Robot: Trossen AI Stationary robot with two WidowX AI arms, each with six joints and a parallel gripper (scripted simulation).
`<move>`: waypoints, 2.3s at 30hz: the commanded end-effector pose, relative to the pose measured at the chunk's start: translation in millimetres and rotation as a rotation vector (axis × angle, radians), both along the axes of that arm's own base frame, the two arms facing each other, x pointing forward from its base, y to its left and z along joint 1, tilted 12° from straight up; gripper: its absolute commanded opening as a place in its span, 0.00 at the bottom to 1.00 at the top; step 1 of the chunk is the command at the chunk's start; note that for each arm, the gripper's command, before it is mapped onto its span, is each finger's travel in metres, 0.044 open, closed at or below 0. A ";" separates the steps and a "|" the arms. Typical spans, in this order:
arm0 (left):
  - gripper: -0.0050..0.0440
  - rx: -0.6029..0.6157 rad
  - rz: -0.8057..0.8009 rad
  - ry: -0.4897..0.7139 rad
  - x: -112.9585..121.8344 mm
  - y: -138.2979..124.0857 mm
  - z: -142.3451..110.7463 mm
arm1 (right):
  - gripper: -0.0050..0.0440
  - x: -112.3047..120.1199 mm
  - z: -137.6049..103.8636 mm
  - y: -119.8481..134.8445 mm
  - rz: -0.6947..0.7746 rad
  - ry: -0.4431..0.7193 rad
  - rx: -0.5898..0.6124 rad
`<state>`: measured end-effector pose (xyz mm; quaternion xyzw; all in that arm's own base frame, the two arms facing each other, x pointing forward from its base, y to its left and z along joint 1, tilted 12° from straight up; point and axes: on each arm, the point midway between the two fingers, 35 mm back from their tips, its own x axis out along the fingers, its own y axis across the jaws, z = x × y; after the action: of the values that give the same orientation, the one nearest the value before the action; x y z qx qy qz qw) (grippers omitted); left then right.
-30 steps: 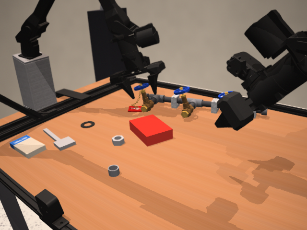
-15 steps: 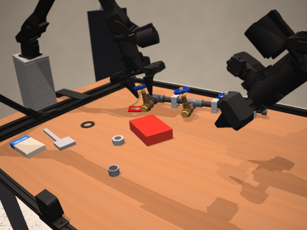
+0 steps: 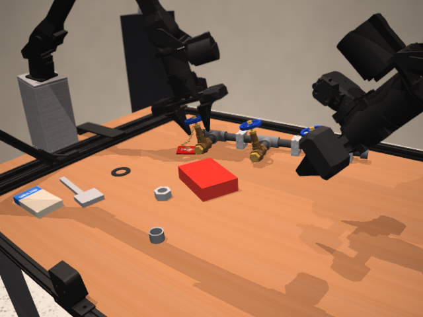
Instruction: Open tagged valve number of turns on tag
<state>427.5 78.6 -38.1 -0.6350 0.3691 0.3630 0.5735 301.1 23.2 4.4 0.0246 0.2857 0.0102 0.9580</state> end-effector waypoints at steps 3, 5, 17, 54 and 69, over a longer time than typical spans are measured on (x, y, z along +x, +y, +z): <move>0.10 -0.030 0.058 0.004 0.0 0.0 0.0 | 0.92 0.0 0.0 0.0 0.000 0.000 0.000; 0.10 -0.114 0.218 0.013 0.0 0.0 0.0 | 0.92 0.0 0.0 0.0 0.000 0.000 0.000; 0.10 -0.423 0.807 0.049 0.0 0.0 0.0 | 0.92 0.0 0.0 0.0 0.000 0.000 0.000; 0.92 -0.766 1.462 0.087 0.1 0.0 0.0 | 0.92 0.0 0.0 0.0 0.000 0.000 0.000; 0.92 -0.425 0.810 0.048 0.0 0.0 0.0 | 0.92 0.0 0.0 0.0 0.000 0.000 0.000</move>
<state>427.5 78.6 -38.1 -0.8313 0.1512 0.4956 0.2011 301.1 23.2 4.4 0.0246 0.2857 0.0102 0.9579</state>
